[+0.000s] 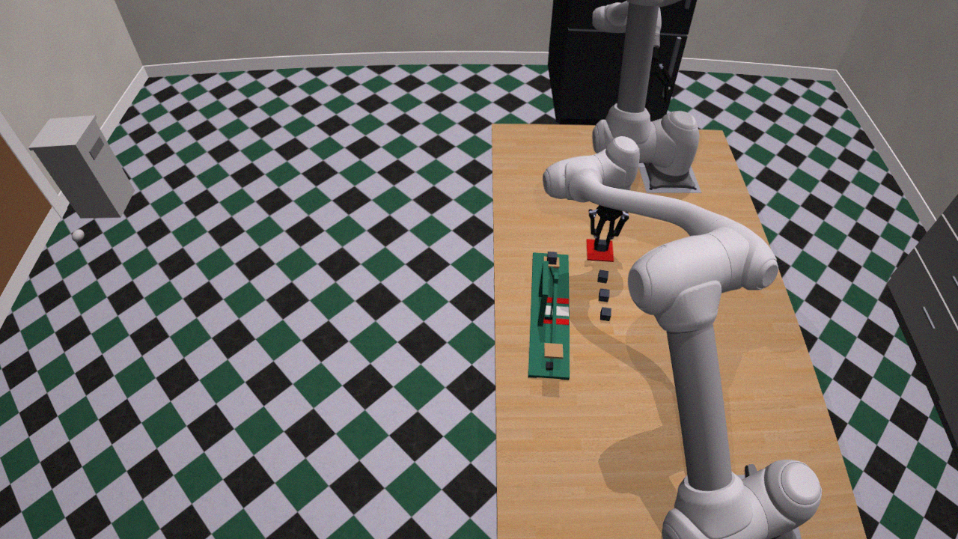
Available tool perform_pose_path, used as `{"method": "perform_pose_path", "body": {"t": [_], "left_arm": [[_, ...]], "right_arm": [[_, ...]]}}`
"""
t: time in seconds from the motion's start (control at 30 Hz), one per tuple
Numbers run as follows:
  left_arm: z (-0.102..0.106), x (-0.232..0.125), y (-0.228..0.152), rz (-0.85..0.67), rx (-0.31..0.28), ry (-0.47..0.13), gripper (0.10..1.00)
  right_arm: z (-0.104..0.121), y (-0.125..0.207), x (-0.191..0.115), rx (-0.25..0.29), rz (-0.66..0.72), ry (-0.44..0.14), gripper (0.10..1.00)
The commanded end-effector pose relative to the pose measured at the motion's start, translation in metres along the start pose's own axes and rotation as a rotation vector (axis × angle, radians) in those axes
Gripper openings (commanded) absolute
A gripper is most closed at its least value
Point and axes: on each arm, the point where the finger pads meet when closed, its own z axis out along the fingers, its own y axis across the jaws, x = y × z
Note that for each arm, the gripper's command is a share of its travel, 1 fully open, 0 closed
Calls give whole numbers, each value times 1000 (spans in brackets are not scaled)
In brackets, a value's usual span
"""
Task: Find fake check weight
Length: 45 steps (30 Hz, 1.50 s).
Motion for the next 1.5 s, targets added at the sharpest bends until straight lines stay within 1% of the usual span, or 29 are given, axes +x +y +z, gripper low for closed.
{"method": "perform_pose_path", "body": {"t": [0.0, 0.3, 0.53, 0.7, 0.97, 1.03, 1.17, 1.3, 1.47], "left_arm": [[-2, 0, 0, 0, 1, 2, 243], [-2, 0, 0, 0, 1, 3, 243], [-1, 0, 0, 1, 0, 20, 243], [-1, 0, 0, 2, 0, 61, 243], [-1, -1, 0, 2, -1, 159, 243], [-1, -1, 0, 2, -1, 159, 243], [-1, -1, 0, 2, -1, 204, 243], [-1, -2, 0, 1, 0, 236, 243], [-1, -5, -1, 0, 1, 247, 243]], "right_arm": [[-1, 0, 0, 0, 0, 1, 1000], [-1, 0, 0, 0, 0, 1, 1000], [-1, 0, 0, 0, 0, 1, 1000], [-1, 0, 0, 0, 0, 1, 1000], [-1, 0, 0, 0, 0, 1, 1000], [-1, 0, 0, 0, 0, 1, 1000], [-1, 0, 0, 0, 0, 1, 1000], [-1, 0, 0, 0, 0, 1, 1000], [-1, 0, 0, 0, 0, 1, 1000]]}}
